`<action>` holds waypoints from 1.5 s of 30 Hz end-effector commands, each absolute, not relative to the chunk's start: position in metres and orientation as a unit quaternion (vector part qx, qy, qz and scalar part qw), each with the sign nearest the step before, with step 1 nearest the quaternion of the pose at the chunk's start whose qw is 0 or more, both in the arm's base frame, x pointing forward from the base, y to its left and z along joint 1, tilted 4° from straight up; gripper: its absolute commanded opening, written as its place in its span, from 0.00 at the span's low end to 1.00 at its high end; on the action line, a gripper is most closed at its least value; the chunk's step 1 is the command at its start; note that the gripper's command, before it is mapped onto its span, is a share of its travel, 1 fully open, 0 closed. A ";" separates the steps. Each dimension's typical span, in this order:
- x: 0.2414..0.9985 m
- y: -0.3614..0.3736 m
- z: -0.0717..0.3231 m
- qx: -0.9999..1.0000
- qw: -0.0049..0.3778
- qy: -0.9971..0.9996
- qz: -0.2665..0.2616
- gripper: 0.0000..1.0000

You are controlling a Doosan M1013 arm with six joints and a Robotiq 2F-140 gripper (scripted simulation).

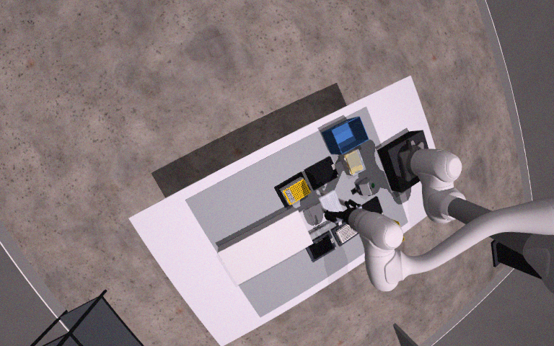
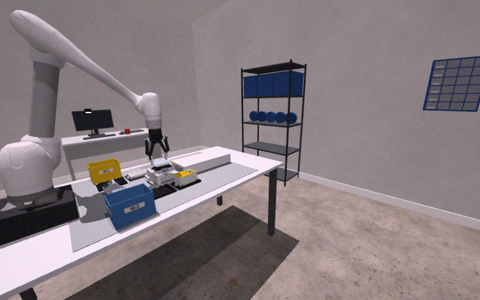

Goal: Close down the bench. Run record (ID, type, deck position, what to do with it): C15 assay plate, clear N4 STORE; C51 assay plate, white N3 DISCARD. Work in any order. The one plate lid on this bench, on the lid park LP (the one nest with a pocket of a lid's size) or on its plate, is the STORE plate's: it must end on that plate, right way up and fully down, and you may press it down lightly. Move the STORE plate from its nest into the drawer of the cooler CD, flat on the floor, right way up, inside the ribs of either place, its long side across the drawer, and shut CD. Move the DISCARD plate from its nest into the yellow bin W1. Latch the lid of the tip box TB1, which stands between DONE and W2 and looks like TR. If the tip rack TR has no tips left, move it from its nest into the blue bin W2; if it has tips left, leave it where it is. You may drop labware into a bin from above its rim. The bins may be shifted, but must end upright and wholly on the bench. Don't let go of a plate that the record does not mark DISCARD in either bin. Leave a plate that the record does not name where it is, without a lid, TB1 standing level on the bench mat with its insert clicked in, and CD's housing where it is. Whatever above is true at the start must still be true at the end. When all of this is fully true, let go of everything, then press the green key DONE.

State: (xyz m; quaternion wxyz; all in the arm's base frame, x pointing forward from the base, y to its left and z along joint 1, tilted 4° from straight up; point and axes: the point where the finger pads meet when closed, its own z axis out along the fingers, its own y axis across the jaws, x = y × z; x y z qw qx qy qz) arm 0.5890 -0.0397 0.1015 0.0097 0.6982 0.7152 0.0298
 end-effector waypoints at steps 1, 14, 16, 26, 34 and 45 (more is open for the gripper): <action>0.593 -0.032 0.102 0.698 0.010 0.715 0.030 0.00; 0.607 -0.006 0.104 0.698 0.010 0.715 0.030 0.00; 0.610 -0.001 0.104 0.698 0.010 0.715 0.030 0.00; 0.623 0.024 0.105 0.698 0.010 0.715 0.030 0.00; 0.624 0.026 0.105 0.698 0.010 0.715 0.030 0.00; 0.624 0.025 0.099 0.698 0.010 0.715 0.030 0.00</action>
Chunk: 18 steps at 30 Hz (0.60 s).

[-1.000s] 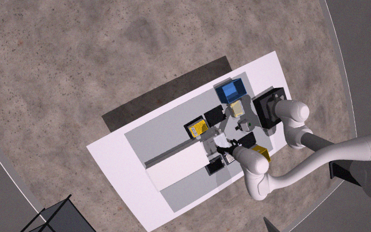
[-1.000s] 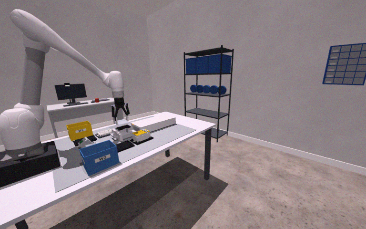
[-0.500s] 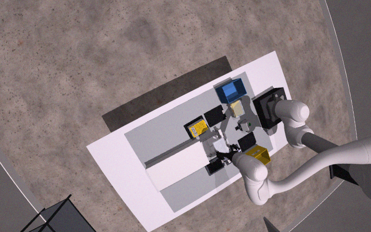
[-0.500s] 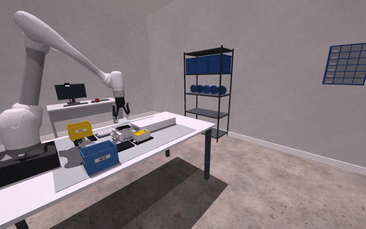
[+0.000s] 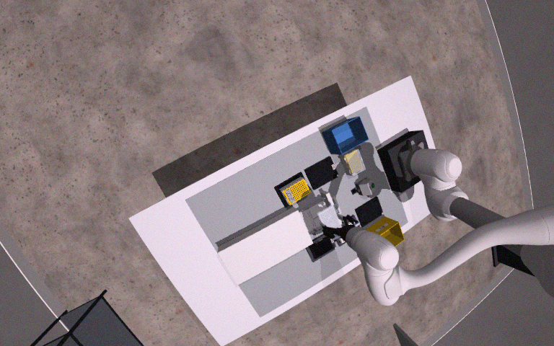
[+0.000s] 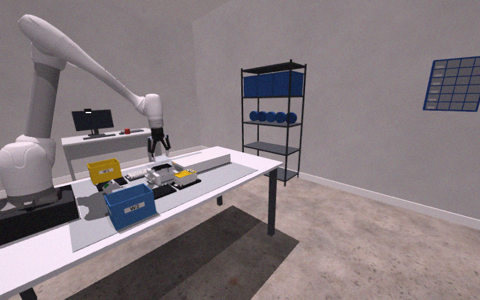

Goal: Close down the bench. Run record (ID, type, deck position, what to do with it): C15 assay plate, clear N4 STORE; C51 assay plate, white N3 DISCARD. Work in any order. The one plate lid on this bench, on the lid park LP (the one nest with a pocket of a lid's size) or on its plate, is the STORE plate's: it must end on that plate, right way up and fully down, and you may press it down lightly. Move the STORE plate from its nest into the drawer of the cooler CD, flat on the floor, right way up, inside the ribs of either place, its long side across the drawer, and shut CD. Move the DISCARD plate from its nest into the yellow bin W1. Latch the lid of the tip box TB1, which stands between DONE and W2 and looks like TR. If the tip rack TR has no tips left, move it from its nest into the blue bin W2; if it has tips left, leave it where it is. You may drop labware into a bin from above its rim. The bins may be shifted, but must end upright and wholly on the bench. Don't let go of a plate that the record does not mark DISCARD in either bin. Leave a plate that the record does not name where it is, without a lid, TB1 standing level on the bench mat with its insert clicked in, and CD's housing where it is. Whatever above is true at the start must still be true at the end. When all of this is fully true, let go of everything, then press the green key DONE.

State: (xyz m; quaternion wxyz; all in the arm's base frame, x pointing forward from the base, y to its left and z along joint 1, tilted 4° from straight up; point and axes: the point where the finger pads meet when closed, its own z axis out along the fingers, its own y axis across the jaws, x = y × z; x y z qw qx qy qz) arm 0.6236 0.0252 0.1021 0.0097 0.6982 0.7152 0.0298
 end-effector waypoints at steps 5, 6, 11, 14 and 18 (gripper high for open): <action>0.624 0.025 0.095 0.698 0.010 0.715 0.030 0.00; 0.624 0.025 0.093 0.698 0.010 0.715 0.030 0.00; 0.624 0.025 0.087 0.698 0.010 0.715 0.030 0.00; 0.624 0.025 0.083 0.698 0.010 0.715 0.030 0.00; 0.625 0.025 0.077 0.698 0.010 0.715 0.030 0.00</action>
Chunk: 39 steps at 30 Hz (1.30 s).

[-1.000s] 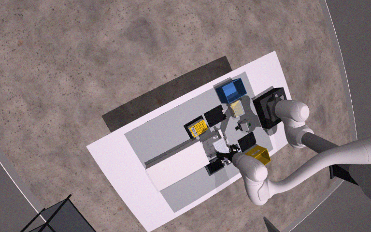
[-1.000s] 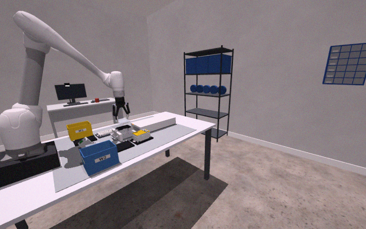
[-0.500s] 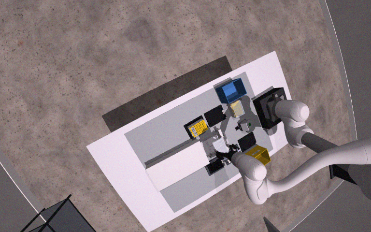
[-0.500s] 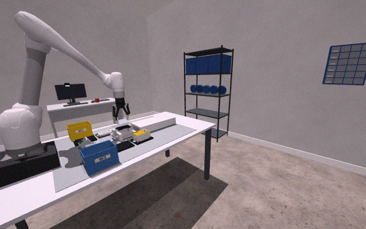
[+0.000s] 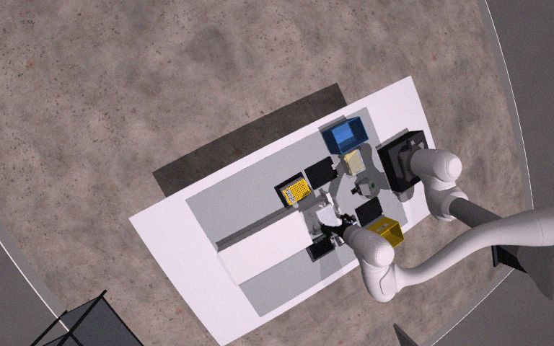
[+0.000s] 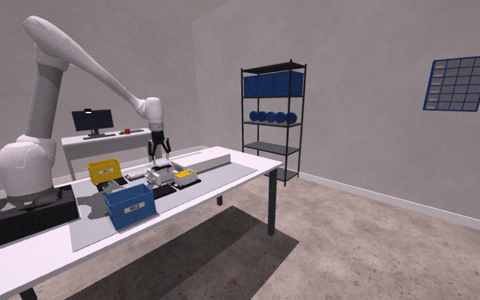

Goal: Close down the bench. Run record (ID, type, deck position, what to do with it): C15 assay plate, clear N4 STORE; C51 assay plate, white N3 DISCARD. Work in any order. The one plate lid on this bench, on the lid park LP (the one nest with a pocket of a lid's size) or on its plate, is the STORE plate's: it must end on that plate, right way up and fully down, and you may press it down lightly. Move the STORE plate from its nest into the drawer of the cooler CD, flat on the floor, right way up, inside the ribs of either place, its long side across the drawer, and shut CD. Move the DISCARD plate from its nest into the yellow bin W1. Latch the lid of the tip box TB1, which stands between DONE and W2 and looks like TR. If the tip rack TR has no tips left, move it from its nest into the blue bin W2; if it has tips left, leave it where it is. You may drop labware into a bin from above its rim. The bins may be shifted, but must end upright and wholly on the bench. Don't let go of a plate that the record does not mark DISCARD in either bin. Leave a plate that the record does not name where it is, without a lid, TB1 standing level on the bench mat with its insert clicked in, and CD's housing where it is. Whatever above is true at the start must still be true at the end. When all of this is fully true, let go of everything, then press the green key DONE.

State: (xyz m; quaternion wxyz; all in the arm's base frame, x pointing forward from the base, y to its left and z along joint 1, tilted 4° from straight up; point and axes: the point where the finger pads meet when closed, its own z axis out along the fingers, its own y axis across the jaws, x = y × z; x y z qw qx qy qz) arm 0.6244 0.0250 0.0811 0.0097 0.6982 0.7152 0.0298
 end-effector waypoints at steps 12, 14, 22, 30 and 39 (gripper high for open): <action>0.625 0.025 0.064 0.698 0.010 0.715 0.030 0.00; 0.625 0.025 0.061 0.698 0.010 0.715 0.030 0.00; 0.626 0.026 0.053 0.698 0.010 0.715 0.030 0.00; 0.626 0.026 0.043 0.698 0.010 0.715 0.030 0.00; 0.627 0.026 0.034 0.698 0.010 0.715 0.030 0.00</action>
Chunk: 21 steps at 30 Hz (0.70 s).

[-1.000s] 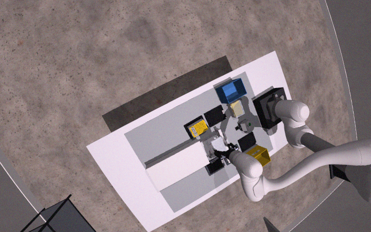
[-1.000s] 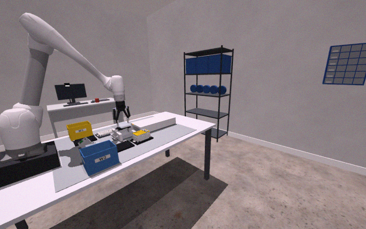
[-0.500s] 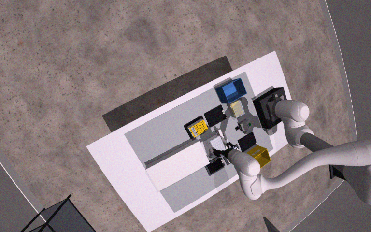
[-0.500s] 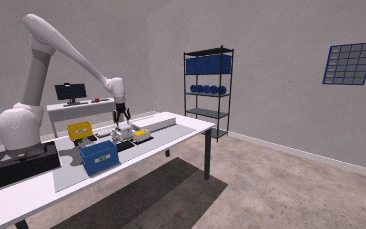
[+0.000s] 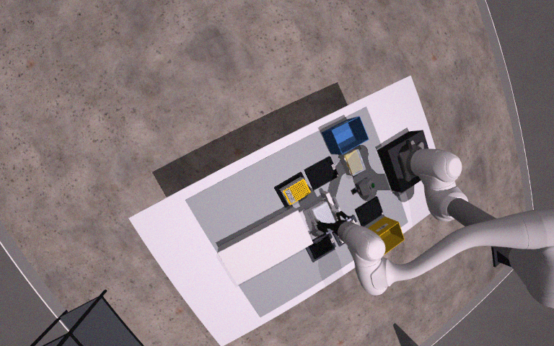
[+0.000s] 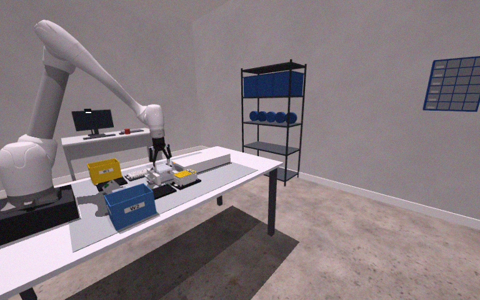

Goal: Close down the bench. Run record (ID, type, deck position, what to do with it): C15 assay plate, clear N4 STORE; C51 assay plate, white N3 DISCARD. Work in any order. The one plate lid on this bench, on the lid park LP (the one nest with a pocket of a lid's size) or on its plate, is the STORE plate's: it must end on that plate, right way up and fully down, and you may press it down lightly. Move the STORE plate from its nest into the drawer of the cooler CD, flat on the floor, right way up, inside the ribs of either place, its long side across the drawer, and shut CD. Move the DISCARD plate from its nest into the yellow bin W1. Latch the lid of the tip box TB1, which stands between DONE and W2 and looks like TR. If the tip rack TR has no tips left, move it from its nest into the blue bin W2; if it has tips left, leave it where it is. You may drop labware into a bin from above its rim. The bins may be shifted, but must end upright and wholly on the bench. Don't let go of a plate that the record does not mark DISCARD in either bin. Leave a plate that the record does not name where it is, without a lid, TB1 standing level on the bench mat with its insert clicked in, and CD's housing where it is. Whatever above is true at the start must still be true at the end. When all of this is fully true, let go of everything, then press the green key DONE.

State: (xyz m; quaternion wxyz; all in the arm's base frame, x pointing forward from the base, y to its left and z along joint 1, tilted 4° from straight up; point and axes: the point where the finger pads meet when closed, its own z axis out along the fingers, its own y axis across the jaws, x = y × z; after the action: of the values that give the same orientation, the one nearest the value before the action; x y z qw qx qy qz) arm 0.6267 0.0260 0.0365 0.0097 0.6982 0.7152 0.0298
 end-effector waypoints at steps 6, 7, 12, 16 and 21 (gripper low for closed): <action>0.627 0.026 0.026 0.698 0.010 0.715 0.030 0.00; 0.627 0.026 0.024 0.698 0.010 0.715 0.030 0.00; 0.628 0.027 0.018 0.698 0.010 0.715 0.030 0.00; 0.628 0.027 0.015 0.698 0.010 0.715 0.030 0.00; 0.628 0.027 0.008 0.698 0.010 0.715 0.030 0.00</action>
State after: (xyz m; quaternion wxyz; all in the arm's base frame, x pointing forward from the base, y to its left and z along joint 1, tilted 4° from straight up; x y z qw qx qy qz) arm 0.6280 0.0267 0.0118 0.0097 0.6982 0.7152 0.0298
